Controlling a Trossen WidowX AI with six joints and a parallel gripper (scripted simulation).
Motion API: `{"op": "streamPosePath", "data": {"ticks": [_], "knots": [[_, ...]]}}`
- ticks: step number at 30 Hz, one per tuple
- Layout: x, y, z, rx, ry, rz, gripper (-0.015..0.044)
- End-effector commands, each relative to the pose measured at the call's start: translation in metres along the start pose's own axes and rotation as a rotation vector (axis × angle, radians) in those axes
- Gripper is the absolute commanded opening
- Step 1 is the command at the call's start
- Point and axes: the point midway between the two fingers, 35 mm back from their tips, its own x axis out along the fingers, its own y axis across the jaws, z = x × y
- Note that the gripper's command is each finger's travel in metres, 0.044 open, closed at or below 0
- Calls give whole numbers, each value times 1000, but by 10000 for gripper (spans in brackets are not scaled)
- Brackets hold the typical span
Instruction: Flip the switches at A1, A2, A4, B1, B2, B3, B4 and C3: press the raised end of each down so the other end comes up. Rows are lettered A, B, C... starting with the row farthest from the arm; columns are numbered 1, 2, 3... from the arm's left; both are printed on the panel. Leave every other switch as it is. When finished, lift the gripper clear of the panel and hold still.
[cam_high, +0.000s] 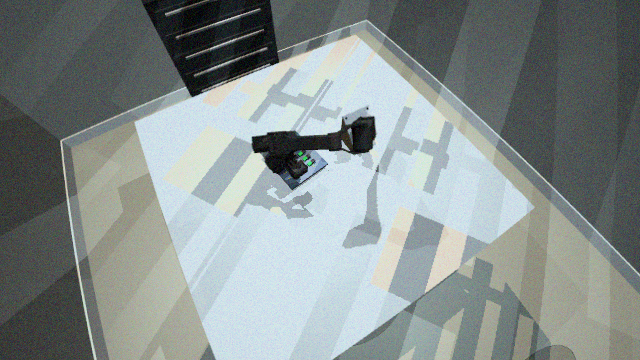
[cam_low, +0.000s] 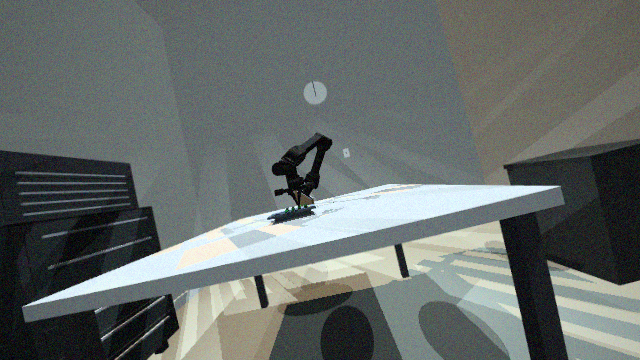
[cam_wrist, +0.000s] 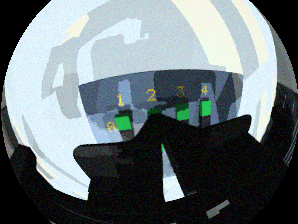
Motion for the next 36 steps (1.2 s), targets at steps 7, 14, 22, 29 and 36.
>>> {"op": "streamPosePath", "data": {"ticks": [7,14,22,29,36], "knots": [[2,0,0,4,0,4,0],[3,0,0,4,0,4,0],[4,0,0,4,0,4,0],[-28,-1,0,2,-13,0,0],[-61,-3,-4,5,-25,1,0]]}}
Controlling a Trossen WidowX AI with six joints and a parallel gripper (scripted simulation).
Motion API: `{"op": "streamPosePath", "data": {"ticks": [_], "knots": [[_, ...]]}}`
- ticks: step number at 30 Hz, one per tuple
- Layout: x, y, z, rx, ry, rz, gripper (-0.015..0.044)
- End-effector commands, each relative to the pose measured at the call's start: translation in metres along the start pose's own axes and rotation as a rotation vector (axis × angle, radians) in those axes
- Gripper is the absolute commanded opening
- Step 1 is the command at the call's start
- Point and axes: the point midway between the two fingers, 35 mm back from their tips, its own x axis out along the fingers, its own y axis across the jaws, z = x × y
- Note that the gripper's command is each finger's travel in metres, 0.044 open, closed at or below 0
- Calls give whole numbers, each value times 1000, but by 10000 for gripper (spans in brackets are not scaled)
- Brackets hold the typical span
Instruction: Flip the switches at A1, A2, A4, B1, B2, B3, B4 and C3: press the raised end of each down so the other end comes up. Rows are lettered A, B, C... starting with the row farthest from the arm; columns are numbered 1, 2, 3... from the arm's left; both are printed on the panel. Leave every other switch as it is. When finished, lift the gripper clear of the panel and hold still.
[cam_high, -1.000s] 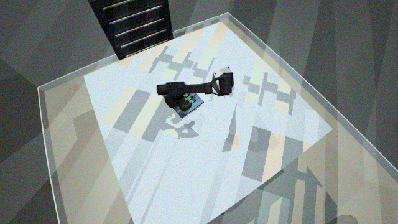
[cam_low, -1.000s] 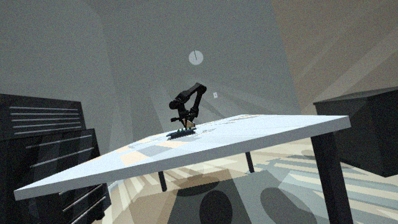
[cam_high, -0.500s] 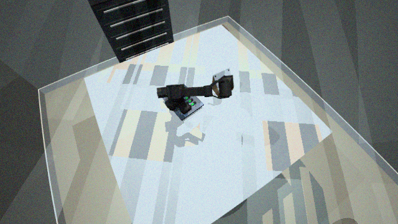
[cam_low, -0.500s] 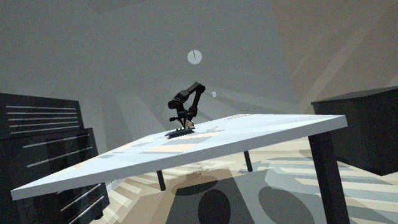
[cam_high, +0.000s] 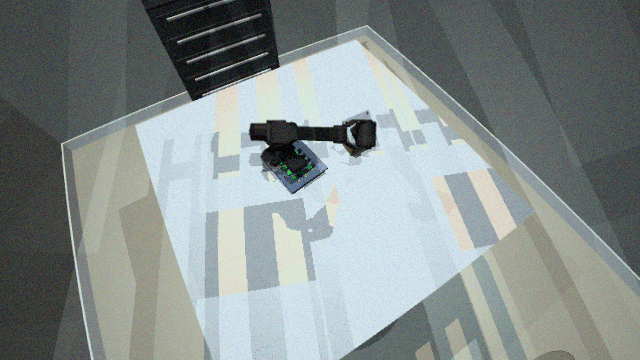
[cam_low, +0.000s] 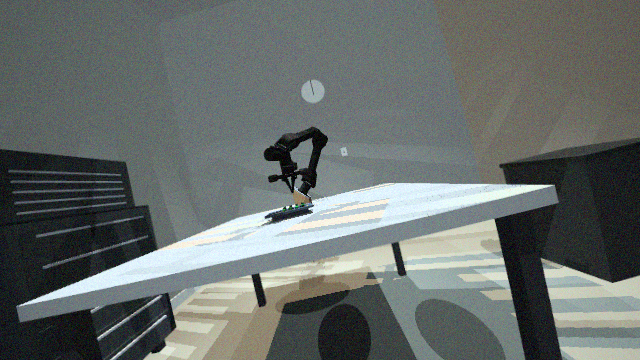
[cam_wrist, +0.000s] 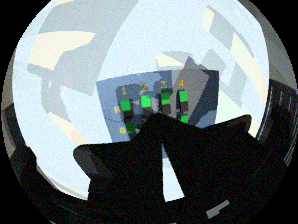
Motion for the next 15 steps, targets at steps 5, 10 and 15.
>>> {"op": "streamPosePath", "data": {"ticks": [5,10,15], "knots": [[-1,-56,-18,-10,15,0,0],[-1,-58,-19,-11,15,0,0],[17,-58,-19,-10,2,0,0]]}}
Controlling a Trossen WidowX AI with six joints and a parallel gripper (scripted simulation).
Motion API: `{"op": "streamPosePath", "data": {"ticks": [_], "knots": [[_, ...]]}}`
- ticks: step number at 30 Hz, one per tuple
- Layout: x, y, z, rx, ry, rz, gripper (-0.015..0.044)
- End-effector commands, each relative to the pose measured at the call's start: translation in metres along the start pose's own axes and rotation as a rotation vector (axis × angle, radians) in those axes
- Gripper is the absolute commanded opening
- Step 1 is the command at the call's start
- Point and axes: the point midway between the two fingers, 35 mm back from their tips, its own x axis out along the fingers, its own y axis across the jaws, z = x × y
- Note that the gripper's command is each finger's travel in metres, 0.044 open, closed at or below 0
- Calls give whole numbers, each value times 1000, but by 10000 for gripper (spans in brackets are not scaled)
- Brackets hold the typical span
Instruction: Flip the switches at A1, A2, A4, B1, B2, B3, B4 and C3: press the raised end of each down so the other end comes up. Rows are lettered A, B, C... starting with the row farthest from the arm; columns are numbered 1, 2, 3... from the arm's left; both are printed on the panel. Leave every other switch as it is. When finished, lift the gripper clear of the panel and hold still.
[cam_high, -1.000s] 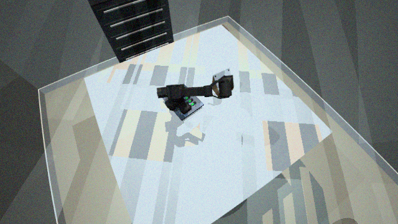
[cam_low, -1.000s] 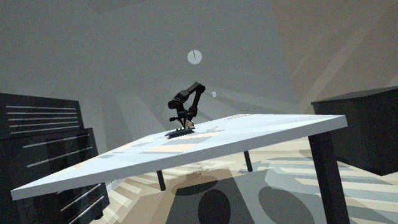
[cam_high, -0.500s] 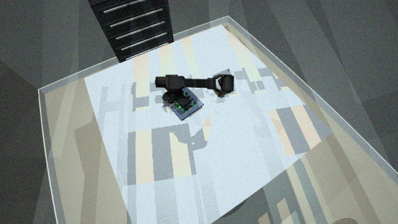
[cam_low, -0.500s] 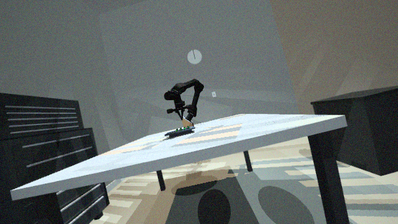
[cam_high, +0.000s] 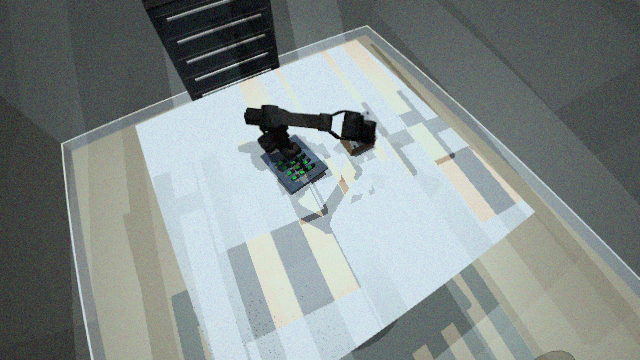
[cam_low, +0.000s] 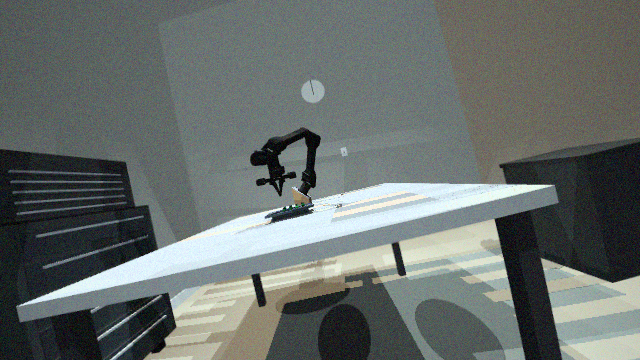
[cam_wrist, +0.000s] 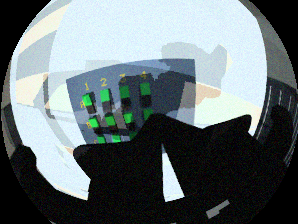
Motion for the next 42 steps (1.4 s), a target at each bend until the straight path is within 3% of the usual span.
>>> {"op": "streamPosePath", "data": {"ticks": [1,23,42], "knots": [[25,2,-1,0,-10,7,0],[56,3,-2,-1,-16,8,0],[57,3,-2,-1,-16,8,0]]}}
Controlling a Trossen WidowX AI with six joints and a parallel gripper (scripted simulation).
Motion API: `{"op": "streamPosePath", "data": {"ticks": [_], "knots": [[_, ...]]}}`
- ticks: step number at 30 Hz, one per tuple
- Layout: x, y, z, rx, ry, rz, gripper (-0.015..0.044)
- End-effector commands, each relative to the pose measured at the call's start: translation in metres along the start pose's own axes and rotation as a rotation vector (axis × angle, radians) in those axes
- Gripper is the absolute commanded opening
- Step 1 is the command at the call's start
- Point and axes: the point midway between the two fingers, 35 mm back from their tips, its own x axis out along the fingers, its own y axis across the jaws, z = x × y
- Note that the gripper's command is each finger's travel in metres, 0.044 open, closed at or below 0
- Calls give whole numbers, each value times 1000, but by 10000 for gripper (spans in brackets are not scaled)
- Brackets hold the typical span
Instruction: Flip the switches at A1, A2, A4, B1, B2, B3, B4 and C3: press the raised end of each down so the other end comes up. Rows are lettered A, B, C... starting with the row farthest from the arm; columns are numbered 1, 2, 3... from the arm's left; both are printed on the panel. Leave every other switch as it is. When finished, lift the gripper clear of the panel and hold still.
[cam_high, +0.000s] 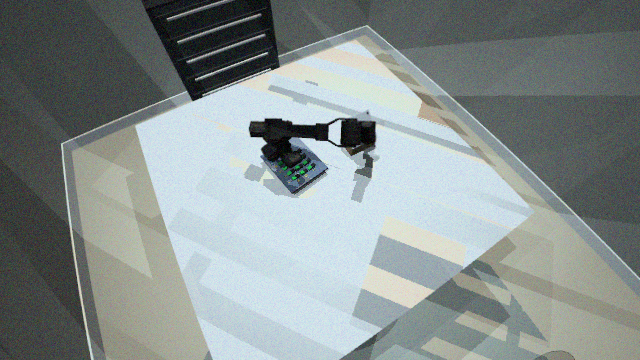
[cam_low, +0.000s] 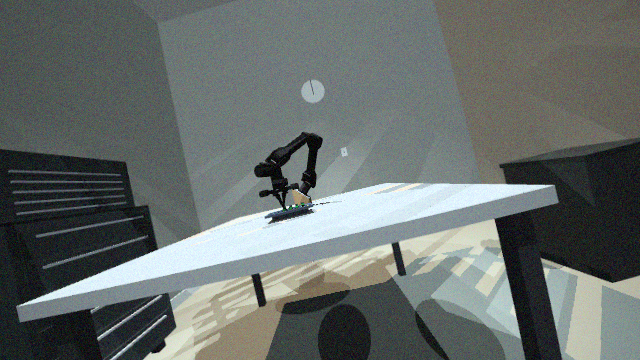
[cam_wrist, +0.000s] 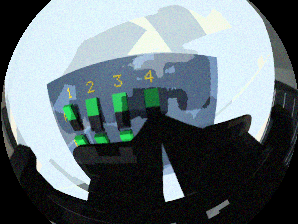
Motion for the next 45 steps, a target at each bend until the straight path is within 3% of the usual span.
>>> {"op": "streamPosePath", "data": {"ticks": [1,45], "knots": [[1,0,0,4,-1,3,0],[5,0,0,4,-1,3,0]]}}
